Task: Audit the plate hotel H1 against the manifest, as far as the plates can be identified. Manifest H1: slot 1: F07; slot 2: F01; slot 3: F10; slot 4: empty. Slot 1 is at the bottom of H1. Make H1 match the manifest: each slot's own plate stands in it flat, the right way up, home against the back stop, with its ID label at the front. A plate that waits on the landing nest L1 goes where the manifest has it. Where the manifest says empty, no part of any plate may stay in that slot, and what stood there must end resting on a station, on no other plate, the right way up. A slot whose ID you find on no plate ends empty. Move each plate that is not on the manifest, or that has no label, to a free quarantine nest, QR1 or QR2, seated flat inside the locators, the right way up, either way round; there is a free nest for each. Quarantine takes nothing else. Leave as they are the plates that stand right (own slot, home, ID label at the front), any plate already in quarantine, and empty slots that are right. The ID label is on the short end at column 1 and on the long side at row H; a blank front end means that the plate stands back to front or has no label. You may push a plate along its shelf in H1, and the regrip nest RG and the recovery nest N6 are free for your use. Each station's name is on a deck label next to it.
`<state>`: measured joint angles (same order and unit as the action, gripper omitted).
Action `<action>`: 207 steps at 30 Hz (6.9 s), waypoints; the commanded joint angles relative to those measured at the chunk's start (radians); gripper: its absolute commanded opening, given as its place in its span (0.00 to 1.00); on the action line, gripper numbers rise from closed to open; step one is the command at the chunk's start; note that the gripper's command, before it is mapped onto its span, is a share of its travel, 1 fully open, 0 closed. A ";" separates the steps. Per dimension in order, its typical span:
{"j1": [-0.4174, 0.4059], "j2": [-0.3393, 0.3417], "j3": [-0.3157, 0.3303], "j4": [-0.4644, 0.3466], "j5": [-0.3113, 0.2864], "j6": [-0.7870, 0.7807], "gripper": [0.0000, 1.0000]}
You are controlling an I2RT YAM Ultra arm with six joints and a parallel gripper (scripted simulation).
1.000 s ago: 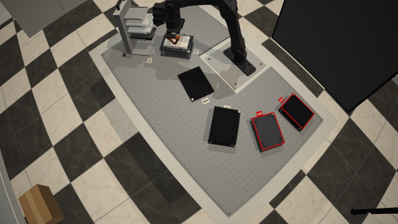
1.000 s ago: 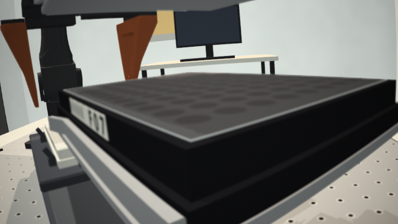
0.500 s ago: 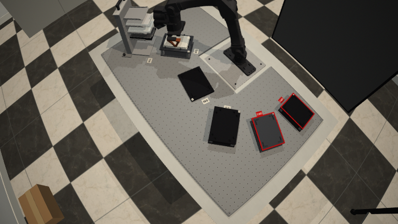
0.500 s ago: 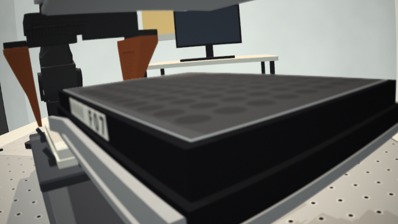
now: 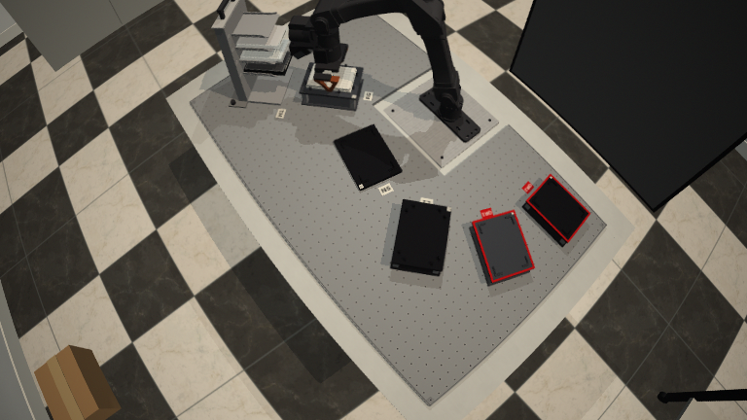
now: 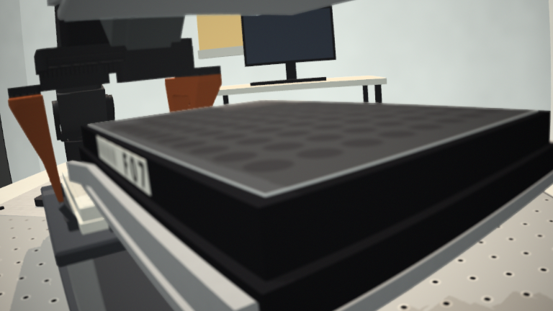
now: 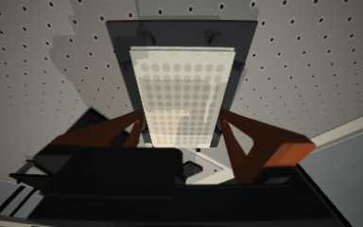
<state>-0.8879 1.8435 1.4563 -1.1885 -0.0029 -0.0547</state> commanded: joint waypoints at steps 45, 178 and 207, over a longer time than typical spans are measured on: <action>0.008 -0.031 0.055 -0.023 0.001 0.006 0.86; 0.001 -0.136 0.512 -0.382 0.001 0.002 0.86; 0.188 -0.146 0.500 -0.382 0.004 -0.126 0.86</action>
<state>-0.7177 1.7382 1.9377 -1.5692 0.0002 -0.1532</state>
